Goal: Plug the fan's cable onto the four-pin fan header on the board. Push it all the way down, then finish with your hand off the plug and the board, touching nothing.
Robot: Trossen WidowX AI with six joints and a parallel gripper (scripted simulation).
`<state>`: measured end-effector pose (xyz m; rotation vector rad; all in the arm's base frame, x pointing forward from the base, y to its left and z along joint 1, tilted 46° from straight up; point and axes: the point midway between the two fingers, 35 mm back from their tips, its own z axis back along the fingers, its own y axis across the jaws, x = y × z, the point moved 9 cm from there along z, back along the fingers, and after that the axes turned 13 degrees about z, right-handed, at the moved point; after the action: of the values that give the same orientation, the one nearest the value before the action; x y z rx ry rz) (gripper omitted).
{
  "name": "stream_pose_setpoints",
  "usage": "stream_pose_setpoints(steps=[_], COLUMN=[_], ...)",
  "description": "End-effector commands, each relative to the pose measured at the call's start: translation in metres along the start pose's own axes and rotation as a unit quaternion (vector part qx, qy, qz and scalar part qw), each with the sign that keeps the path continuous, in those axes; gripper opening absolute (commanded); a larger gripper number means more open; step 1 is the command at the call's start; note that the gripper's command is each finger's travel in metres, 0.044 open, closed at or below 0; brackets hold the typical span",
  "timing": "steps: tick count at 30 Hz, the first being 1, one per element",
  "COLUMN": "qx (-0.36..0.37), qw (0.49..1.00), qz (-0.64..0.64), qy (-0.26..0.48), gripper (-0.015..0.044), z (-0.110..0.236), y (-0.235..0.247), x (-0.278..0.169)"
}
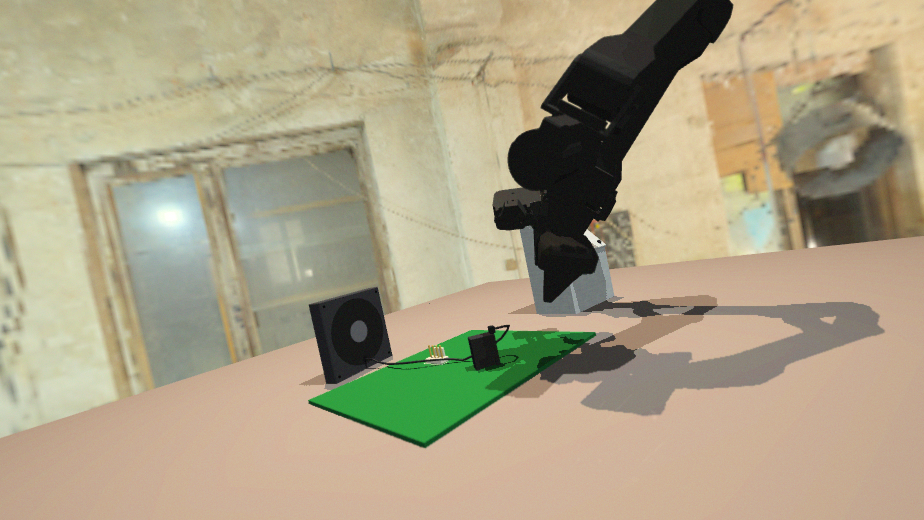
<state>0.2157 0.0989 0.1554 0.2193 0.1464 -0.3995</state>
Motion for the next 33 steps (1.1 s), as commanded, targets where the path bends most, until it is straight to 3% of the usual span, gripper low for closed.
stream_pose_setpoints(steps=[1, 26, 33], qx=[0.025, 0.257, 0.239], qw=[0.999, 0.96, 0.965], qz=[0.01, 0.074, 0.078], qy=[0.024, 0.082, 0.077], gripper=[0.044, 0.044, 0.044], z=[0.002, 0.038, 0.04], y=[-0.002, -0.032, -0.031], x=[0.005, 0.039, 0.054])
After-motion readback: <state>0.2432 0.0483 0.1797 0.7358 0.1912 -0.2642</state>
